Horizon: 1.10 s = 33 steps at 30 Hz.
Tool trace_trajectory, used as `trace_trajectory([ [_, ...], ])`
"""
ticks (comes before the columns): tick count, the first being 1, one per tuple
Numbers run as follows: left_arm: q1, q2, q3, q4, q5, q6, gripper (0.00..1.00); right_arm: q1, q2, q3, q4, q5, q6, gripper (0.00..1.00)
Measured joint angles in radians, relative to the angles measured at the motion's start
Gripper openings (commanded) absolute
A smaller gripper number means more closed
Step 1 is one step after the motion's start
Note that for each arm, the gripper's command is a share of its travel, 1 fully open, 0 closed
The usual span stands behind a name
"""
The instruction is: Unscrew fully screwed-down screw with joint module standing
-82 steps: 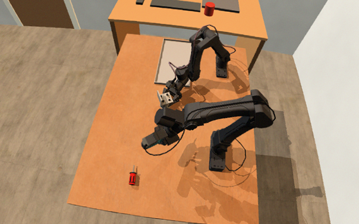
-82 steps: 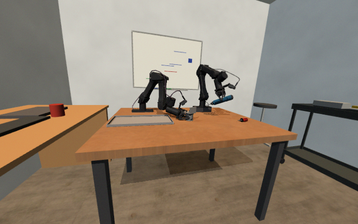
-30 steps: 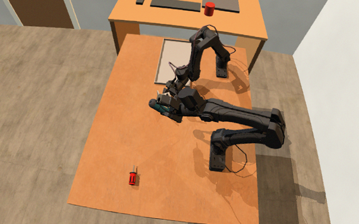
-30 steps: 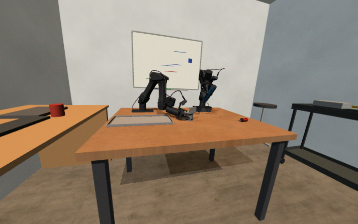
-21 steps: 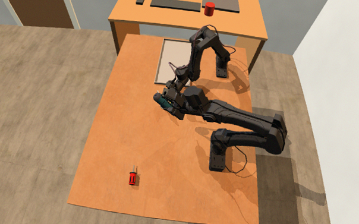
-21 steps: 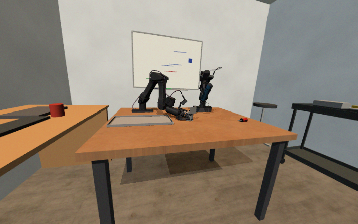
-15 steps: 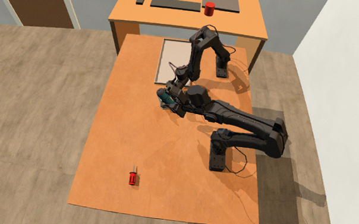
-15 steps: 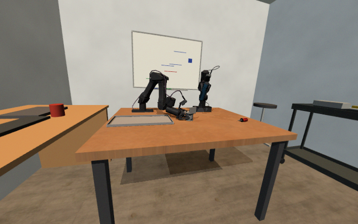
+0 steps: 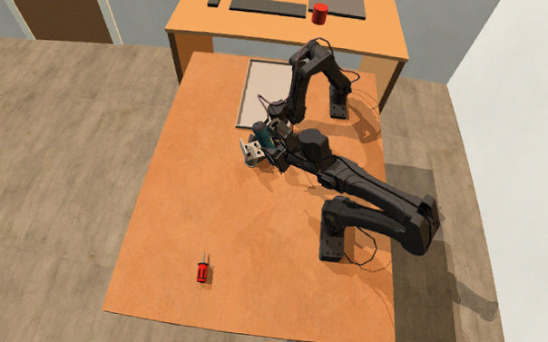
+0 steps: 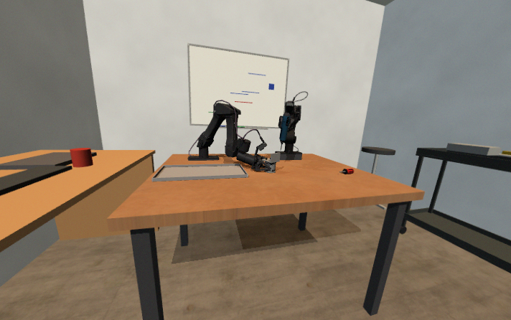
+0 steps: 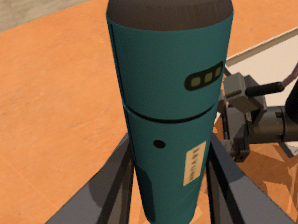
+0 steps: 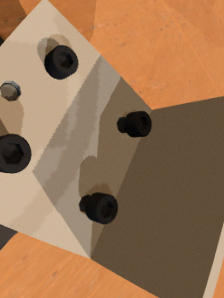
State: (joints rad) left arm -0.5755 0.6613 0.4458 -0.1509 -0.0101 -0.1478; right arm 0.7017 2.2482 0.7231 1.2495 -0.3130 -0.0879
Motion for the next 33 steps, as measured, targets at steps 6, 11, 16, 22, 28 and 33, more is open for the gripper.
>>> trace_trajectory([
  [6,-0.006,-0.006,-0.024,0.048,0.002,0.033,0.42,0.0,0.0,0.0,0.0,0.0,0.0,0.59],
  [11,-0.006,-0.006,-0.024,0.073,0.002,0.042,0.42,0.0,0.0,0.0,0.0,0.0,0.0,0.59],
  [16,-0.003,-0.006,-0.024,0.085,0.002,0.043,0.42,0.0,0.0,0.0,0.0,0.0,0.0,0.59],
  [22,-0.004,-0.008,-0.024,0.09,0.001,0.045,0.42,0.0,0.0,0.0,0.0,0.0,0.0,0.59],
  [28,-0.06,-0.063,-0.062,0.12,0.001,0.071,0.42,0.0,0.0,0.0,0.0,0.0,0.0,0.59],
  [33,-0.123,-0.108,-0.09,0.148,0.0,0.104,0.42,0.0,0.0,0.0,0.0,0.0,0.0,0.59],
])
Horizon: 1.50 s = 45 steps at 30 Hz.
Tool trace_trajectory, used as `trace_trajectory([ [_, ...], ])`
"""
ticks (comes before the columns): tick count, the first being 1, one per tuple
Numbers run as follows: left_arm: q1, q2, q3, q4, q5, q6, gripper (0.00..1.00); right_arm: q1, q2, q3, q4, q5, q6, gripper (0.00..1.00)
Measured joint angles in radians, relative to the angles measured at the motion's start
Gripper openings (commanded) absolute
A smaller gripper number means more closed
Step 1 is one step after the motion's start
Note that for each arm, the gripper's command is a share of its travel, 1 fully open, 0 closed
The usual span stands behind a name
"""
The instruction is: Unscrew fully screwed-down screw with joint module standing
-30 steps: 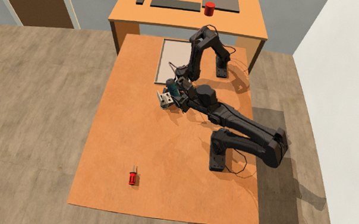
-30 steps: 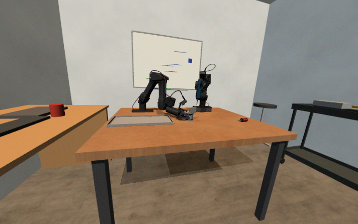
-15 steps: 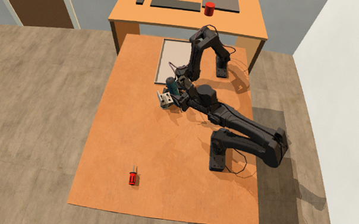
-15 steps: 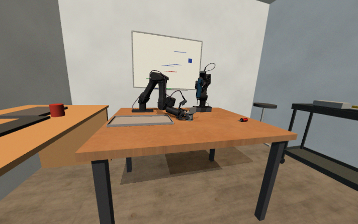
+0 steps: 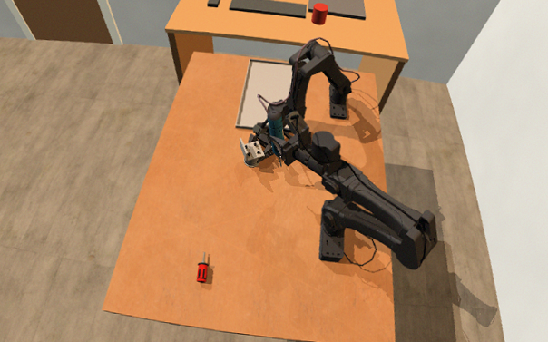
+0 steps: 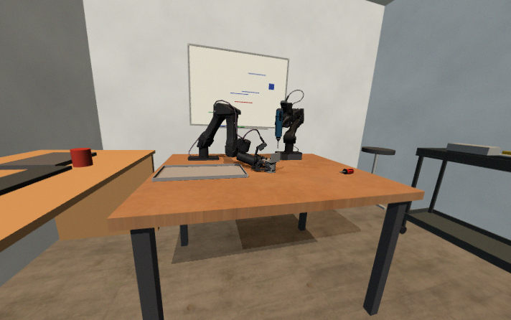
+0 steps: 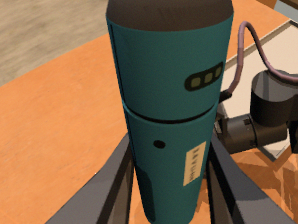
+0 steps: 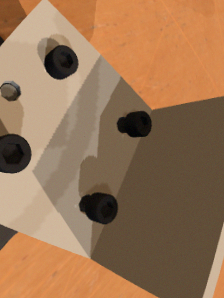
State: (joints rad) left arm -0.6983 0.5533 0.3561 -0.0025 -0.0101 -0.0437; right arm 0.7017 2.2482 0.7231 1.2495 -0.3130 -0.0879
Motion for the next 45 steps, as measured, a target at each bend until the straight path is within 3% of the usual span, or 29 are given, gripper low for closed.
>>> trace_trajectory([
  [45,-0.017,-0.005,0.043,0.018,0.002,0.043,0.42,0.0,0.0,0.0,0.0,0.0,0.0,0.59],
])
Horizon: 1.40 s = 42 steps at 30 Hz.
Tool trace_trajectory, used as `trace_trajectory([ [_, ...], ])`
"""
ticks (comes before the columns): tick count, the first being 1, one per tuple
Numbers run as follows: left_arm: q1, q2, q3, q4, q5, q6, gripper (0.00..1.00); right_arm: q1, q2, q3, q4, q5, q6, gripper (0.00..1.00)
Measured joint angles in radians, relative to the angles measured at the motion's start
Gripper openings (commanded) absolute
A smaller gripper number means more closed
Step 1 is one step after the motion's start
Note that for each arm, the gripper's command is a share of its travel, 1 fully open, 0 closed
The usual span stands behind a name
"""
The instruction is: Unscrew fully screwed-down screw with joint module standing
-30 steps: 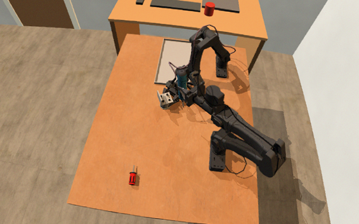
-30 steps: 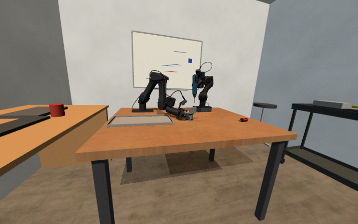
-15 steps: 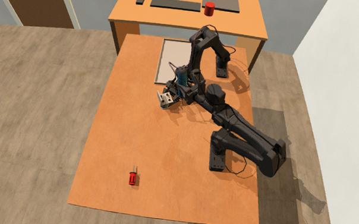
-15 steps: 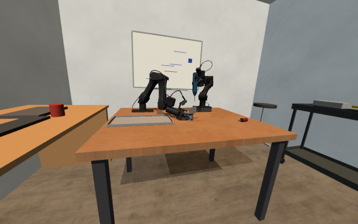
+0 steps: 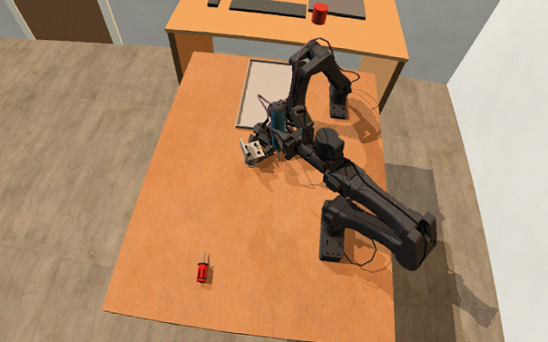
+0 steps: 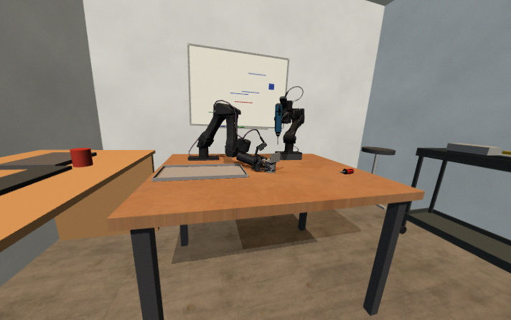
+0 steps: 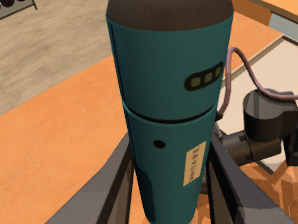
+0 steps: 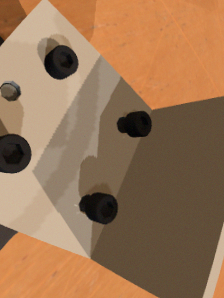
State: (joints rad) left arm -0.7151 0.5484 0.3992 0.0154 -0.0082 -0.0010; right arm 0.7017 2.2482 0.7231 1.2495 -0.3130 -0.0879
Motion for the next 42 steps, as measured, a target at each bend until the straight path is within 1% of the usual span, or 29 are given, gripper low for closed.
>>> trace_trajectory([
  [9,0.0,0.0,0.041,0.001,0.0,0.0,0.42,0.0,0.0,0.0,0.0,0.0,0.0,0.59],
  [17,0.0,0.0,0.042,0.006,0.0,0.0,0.42,0.0,0.0,0.0,0.0,0.0,0.0,0.59],
  [28,0.0,0.008,0.043,0.058,0.0,0.0,0.42,0.0,0.0,0.0,0.0,0.0,0.0,0.59],
  [42,0.0,0.019,-0.003,0.111,0.0,0.0,0.42,0.0,0.0,0.0,0.0,0.0,0.0,0.59],
])
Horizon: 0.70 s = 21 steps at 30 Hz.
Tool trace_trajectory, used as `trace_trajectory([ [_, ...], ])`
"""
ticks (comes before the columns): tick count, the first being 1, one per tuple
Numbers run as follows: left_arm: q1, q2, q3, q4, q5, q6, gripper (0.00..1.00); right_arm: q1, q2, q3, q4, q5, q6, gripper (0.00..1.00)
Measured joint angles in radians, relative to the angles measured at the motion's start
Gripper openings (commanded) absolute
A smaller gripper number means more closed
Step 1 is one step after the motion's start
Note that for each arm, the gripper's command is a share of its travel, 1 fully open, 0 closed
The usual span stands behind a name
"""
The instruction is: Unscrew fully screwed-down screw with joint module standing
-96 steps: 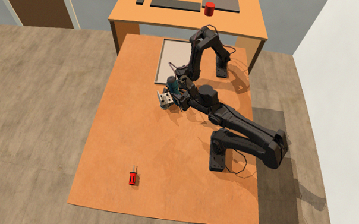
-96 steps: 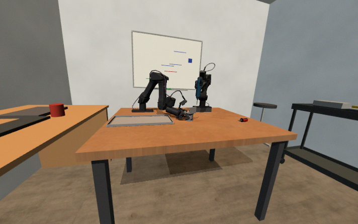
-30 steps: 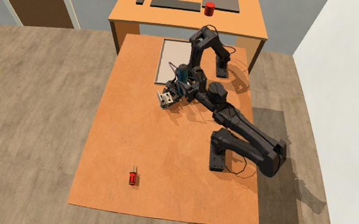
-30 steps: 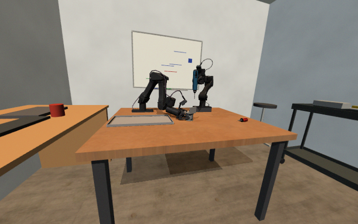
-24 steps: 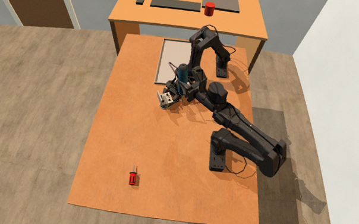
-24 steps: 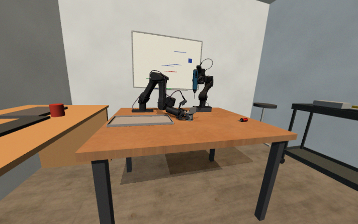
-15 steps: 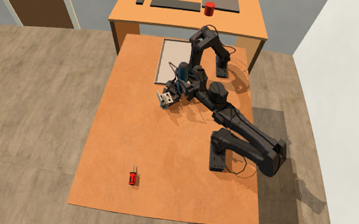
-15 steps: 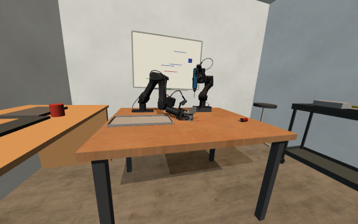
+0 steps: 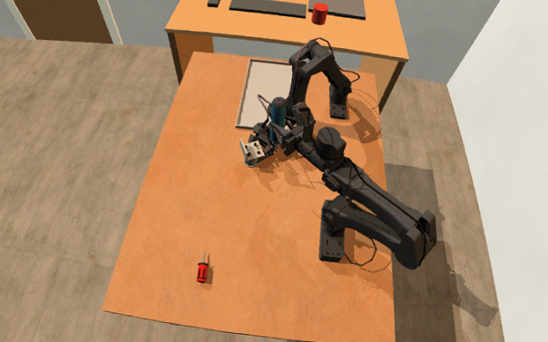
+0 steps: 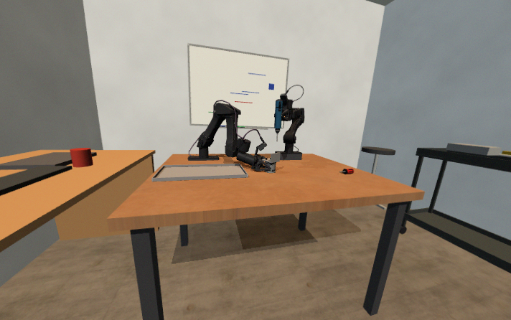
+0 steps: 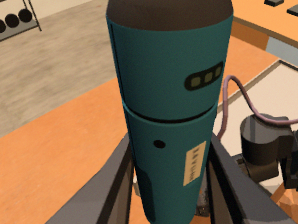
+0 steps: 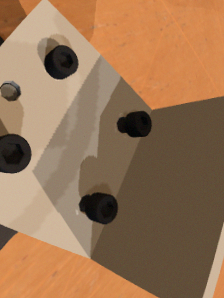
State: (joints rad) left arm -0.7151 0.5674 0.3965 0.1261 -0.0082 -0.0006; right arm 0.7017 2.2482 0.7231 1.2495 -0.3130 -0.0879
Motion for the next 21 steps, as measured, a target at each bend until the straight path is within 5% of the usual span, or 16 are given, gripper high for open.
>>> trace_trajectory([
  [21,0.0,-0.011,-0.018,0.043,0.0,0.0,0.42,0.0,0.0,0.0,0.0,0.0,0.0,0.59],
])
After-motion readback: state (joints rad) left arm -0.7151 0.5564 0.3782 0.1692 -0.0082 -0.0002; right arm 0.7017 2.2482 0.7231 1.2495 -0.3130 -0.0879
